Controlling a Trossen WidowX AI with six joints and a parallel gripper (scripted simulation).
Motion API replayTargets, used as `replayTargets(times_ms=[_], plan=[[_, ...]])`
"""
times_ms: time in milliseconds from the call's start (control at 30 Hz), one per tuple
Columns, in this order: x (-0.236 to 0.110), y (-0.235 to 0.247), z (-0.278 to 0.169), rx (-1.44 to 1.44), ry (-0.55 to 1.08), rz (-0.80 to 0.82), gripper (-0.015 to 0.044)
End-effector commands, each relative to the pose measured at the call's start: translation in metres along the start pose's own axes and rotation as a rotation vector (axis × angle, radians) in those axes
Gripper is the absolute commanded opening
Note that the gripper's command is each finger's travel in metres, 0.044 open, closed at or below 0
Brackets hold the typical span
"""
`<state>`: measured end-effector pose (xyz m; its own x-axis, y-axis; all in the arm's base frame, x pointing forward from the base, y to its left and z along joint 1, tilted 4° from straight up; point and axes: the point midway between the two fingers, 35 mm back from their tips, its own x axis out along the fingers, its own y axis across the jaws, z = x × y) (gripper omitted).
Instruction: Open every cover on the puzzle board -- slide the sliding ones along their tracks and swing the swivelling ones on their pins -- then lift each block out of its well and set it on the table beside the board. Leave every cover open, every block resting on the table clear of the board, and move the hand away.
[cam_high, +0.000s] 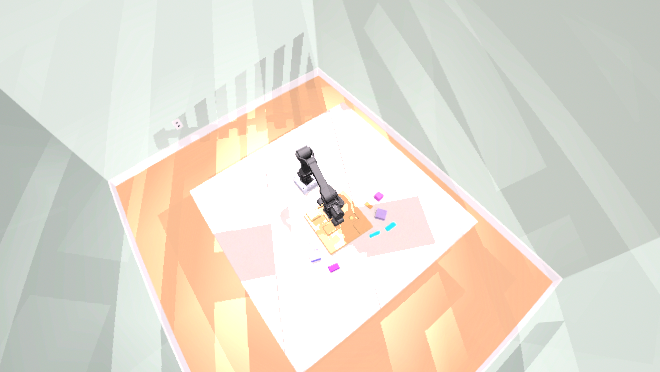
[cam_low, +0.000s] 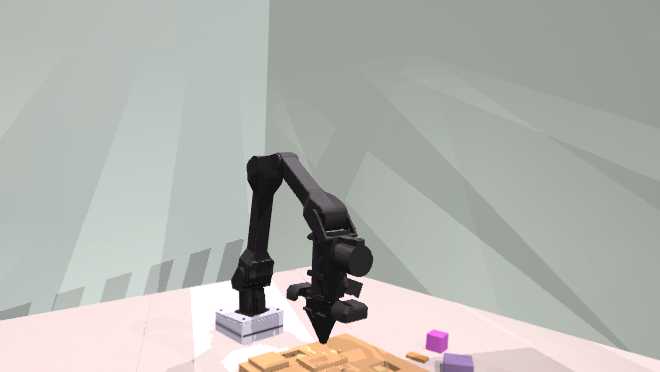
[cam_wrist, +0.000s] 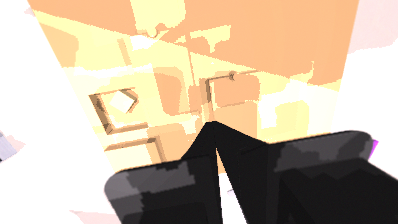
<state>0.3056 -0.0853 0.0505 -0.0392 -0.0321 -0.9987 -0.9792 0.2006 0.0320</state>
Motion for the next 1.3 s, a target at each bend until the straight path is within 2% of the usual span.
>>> replayTargets(times_ms=[0, 1267], plan=[[0.000, 0.000, 0.001, -0.006, -0.003, 0.002, 0.0000], [0.035, -0.001, 0.001, -0.006, -0.003, 0.002, 0.0000]])
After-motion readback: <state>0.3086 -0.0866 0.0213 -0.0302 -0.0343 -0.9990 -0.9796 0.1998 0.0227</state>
